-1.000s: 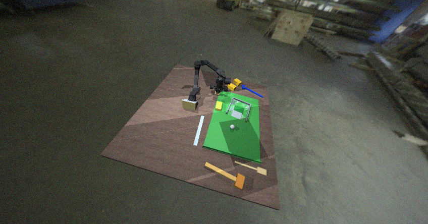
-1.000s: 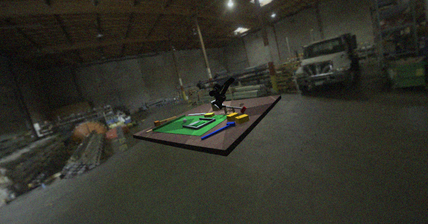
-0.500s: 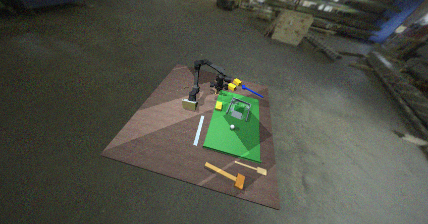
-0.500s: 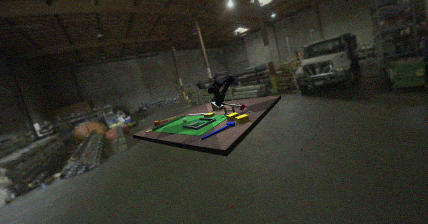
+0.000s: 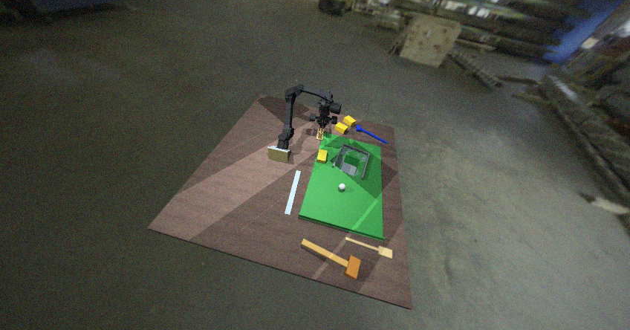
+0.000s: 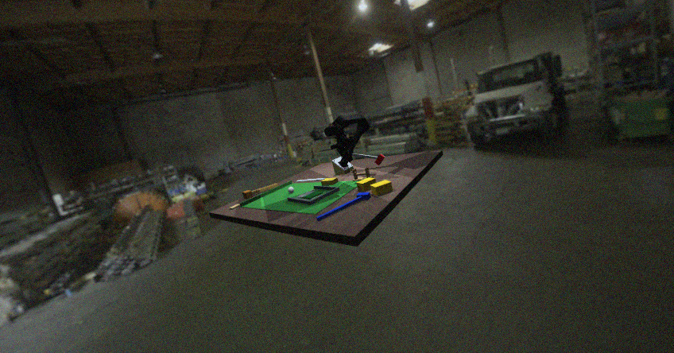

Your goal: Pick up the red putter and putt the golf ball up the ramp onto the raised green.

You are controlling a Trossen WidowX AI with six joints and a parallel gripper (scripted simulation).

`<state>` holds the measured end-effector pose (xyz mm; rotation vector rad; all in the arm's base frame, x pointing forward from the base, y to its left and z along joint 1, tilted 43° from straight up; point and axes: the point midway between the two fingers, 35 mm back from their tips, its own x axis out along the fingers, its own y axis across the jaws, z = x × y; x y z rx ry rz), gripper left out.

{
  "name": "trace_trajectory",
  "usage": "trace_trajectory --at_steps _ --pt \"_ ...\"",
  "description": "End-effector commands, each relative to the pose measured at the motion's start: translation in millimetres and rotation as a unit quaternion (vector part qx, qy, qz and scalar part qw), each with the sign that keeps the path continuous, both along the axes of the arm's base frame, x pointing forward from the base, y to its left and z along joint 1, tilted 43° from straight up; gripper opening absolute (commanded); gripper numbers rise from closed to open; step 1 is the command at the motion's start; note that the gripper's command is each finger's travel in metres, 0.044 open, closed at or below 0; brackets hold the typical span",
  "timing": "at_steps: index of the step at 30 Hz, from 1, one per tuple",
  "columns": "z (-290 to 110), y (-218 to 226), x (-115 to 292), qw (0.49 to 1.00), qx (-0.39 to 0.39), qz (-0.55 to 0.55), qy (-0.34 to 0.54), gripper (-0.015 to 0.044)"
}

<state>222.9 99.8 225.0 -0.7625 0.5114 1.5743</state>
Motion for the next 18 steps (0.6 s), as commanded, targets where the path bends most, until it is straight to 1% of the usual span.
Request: trace_trajectory --at_steps 1,10,18 --pt "-9 -8 10 0.999 -0.007 -0.03 0.026 0.0" --pt "-41 -48 42 0.984 -0.033 -0.14 0.107 0.0" --pt "-73 -88 62 0.954 -0.05 -0.237 0.18 0.0"
